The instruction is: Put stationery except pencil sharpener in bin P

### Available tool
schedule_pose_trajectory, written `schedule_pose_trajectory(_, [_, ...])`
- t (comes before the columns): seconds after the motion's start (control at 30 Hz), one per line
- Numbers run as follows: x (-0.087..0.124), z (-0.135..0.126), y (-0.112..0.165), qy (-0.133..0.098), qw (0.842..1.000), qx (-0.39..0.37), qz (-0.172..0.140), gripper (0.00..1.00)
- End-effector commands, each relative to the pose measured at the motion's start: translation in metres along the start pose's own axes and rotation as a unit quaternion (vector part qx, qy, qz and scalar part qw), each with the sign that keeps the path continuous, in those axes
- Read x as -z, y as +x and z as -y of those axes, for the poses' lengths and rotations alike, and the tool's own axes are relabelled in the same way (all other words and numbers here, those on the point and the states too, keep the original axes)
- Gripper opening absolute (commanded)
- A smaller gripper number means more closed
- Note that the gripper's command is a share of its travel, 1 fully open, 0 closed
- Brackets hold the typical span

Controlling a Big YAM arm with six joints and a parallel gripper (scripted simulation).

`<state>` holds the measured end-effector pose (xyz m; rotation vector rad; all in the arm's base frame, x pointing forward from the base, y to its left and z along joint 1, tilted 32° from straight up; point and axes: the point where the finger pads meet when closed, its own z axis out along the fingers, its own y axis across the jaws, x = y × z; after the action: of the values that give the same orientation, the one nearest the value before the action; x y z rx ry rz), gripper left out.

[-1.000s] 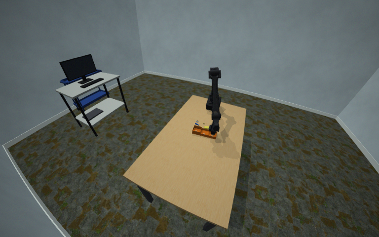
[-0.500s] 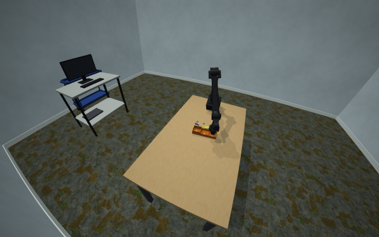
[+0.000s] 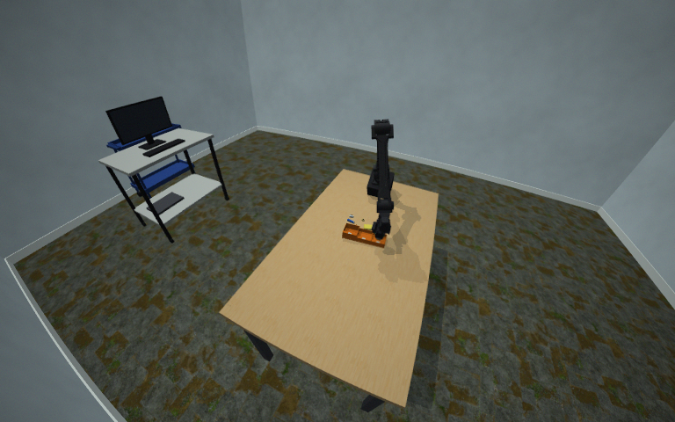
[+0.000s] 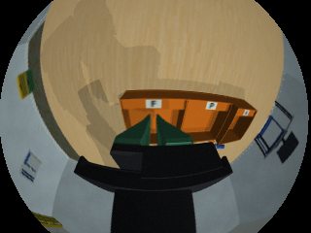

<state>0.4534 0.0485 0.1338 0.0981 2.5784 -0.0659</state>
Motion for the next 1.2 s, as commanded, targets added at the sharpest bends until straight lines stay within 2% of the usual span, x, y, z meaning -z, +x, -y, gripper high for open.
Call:
schedule_pose_trajectory(0.0, [0.022, 0.001, -0.026, -0.004, 1.0, 0.0, 0.028, 0.08])
schedule_pose_trajectory(0.57, [0.043, -0.007, -0.024, -0.008, 1.0, -0.003, 0.028, 0.08])
schedule_pose_trajectory(0.87, [0.08, -0.006, -0.026, -0.009, 0.999, -0.004, 0.032, 0.08])
schedule_pose_trajectory(0.93, [0.073, -0.005, -0.015, -0.007, 1.0, -0.002, 0.021, 0.08])
schedule_pose_trajectory(0.97, [0.056, -0.006, -0.002, -0.002, 1.0, 0.002, -0.002, 0.08])
schedule_pose_trajectory(1.13, [0.056, -0.006, 0.0, -0.002, 1.0, 0.002, -0.003, 0.08])
schedule_pose_trajectory(1.17, [0.088, -0.007, -0.025, -0.009, 0.999, -0.005, 0.032, 0.08])
